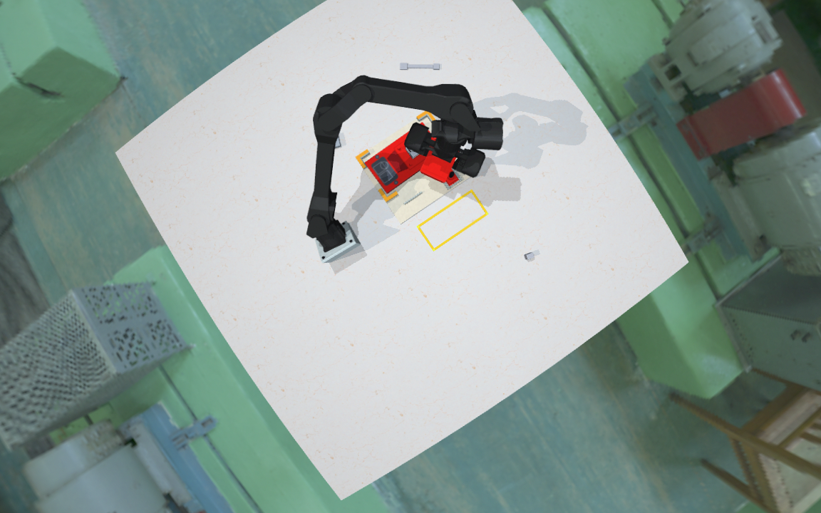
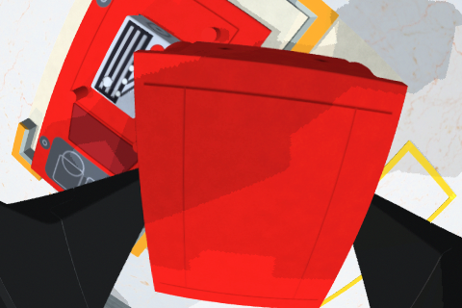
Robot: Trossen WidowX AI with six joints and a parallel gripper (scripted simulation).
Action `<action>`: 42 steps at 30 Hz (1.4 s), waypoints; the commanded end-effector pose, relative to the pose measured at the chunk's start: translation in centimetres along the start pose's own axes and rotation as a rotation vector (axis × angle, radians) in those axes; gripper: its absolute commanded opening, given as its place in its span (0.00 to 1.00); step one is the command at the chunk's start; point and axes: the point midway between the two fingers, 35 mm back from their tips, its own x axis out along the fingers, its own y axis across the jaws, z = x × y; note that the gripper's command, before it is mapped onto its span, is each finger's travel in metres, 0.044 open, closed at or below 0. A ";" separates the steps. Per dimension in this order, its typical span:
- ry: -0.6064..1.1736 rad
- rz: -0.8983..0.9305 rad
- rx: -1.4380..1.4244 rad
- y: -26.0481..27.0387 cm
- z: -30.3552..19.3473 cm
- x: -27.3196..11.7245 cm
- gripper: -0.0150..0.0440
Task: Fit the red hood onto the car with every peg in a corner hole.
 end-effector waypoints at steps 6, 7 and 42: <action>0.009 0.009 0.177 2.4 1.2 -0.2 0.25; 0.011 0.009 0.198 2.7 1.3 -0.1 0.25; 0.044 0.021 0.531 7.2 3.3 4.8 0.25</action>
